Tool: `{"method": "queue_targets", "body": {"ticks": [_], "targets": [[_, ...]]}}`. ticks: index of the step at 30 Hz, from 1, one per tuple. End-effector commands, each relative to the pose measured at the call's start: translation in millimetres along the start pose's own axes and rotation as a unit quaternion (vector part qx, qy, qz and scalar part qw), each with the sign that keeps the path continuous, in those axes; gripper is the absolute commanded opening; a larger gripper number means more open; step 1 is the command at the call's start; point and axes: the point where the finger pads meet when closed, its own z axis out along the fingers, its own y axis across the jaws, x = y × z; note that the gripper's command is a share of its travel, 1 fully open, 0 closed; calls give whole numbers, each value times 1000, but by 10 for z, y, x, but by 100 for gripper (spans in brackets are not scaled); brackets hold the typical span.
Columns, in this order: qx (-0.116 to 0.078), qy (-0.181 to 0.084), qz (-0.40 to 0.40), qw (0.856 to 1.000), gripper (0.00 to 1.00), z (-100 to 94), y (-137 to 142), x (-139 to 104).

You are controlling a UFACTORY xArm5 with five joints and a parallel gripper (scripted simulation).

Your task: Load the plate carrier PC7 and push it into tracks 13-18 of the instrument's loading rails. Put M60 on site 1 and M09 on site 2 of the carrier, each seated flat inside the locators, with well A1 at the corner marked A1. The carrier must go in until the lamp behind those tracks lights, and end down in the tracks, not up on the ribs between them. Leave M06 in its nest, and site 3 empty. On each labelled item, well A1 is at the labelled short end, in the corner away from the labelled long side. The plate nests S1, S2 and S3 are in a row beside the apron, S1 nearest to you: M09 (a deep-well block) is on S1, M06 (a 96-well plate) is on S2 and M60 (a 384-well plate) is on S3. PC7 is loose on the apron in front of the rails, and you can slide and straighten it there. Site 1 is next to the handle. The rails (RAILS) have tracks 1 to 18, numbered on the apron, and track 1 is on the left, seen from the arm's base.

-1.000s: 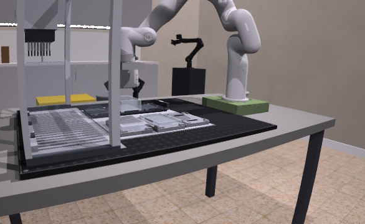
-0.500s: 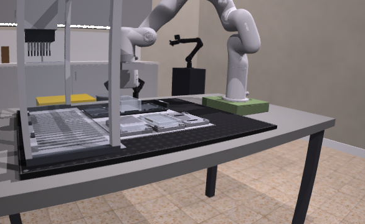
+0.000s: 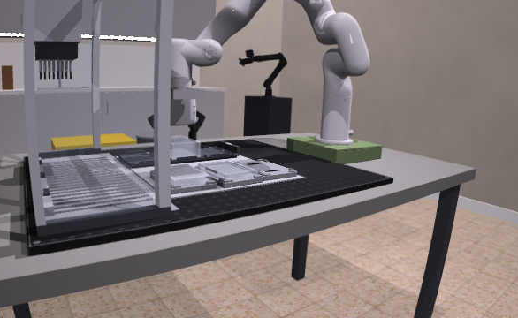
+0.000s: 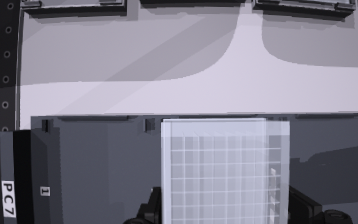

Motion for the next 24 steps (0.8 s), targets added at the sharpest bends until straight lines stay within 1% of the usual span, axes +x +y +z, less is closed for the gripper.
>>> {"method": "queue_targets", "body": {"ticks": [1,11,20,24], "targets": [[-2,0,0,1000,100,-16,15,-3],[-2,0,0,1000,100,-16,15,-3],[-2,0,0,1000,100,-166,14,-4],[-2,0,0,1000,100,-200,14,-4]]}}
